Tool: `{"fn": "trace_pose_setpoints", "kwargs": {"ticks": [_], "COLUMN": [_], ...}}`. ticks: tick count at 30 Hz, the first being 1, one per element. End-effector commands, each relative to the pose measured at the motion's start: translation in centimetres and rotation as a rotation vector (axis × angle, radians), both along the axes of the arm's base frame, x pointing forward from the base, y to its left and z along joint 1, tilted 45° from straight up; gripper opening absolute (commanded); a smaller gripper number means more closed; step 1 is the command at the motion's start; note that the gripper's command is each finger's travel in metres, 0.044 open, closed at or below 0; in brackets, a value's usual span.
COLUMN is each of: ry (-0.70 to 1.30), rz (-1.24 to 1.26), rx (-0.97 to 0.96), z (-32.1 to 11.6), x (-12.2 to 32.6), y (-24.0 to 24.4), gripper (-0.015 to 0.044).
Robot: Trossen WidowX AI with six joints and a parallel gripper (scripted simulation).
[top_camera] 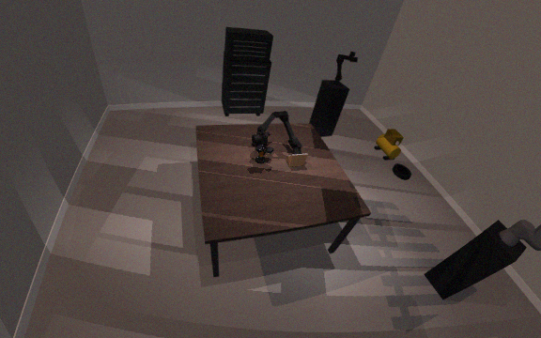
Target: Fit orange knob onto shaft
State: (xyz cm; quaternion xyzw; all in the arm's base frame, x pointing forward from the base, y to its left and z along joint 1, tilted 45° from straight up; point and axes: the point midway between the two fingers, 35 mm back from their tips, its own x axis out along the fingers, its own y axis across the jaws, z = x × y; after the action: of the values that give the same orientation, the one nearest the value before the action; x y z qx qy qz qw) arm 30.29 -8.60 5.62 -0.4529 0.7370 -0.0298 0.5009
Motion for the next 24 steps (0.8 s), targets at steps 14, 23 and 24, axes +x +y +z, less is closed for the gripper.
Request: {"fn": "trace_pose_setpoints", "kwargs": {"ticks": [14,23,24], "ry": [-0.008,-0.126,-0.147], "rz": [-0.006,-0.126,-0.148], "rx": [-0.003,-0.017,-0.020], "z": [0.25,0.21,0.14], "x": [0.18,0.17,0.14], "y": [0.13,0.25,0.23], "gripper": [0.0000,0.0000,0.0000]}}
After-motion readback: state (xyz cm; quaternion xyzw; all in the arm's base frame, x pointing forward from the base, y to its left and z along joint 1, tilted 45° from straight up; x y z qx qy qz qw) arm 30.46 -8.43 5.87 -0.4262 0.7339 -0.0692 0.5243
